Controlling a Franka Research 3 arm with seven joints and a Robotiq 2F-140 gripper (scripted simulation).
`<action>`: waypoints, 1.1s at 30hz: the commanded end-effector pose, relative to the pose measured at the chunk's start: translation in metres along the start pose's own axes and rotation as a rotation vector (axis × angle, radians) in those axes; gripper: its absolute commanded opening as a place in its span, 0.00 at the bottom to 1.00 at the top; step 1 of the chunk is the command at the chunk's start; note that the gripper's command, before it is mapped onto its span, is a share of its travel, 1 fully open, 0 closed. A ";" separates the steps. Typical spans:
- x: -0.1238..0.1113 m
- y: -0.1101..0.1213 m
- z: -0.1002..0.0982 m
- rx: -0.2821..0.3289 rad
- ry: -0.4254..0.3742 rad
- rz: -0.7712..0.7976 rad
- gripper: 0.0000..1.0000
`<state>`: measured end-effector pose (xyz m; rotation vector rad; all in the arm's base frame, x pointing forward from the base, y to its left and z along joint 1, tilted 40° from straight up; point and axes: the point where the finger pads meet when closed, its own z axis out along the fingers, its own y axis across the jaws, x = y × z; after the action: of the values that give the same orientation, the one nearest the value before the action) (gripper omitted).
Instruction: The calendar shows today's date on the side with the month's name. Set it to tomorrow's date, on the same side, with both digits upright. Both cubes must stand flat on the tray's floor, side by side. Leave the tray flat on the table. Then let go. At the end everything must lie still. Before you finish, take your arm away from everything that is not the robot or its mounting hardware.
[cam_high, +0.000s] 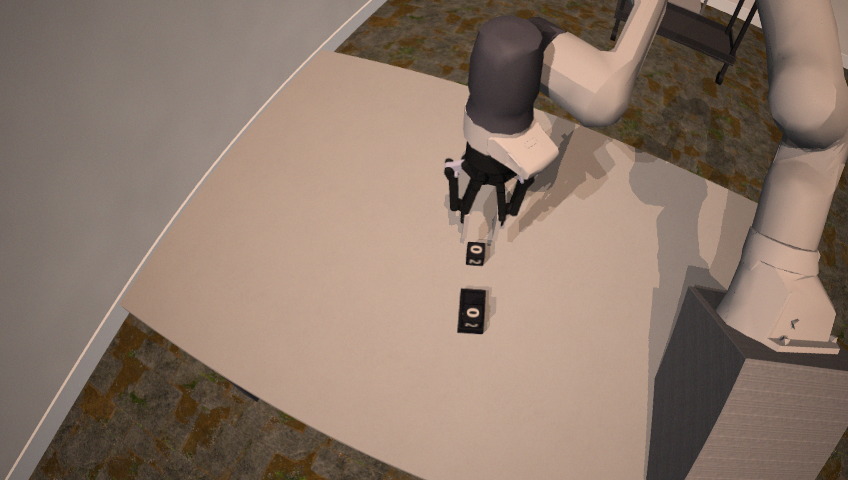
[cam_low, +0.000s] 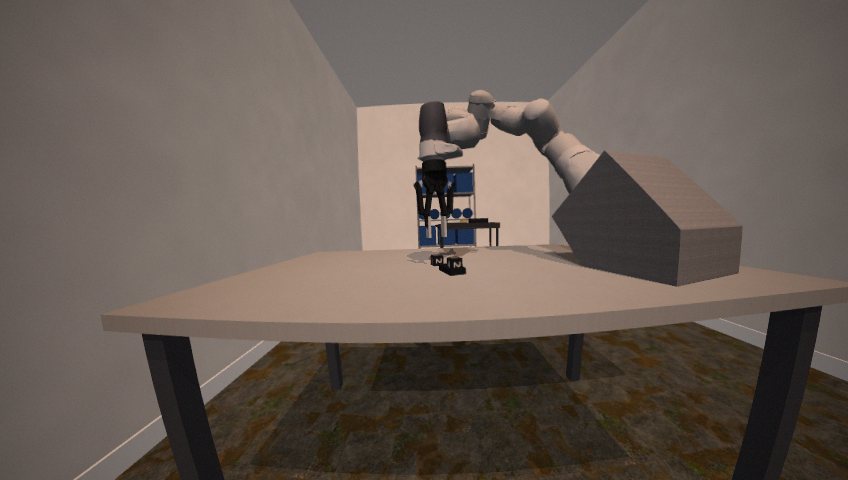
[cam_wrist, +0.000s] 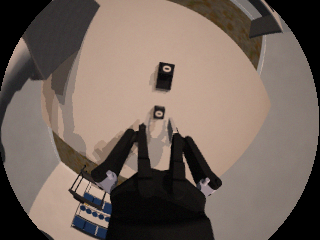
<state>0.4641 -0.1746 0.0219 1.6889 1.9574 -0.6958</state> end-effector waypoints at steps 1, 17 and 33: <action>-0.001 0.001 0.004 -0.001 -0.003 0.000 0.29; -0.001 0.001 0.025 -0.001 -0.003 0.000 0.29; -0.001 0.001 0.043 -0.001 -0.003 0.000 0.29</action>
<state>0.4634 -0.2019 -0.0087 1.6827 1.9639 -0.7064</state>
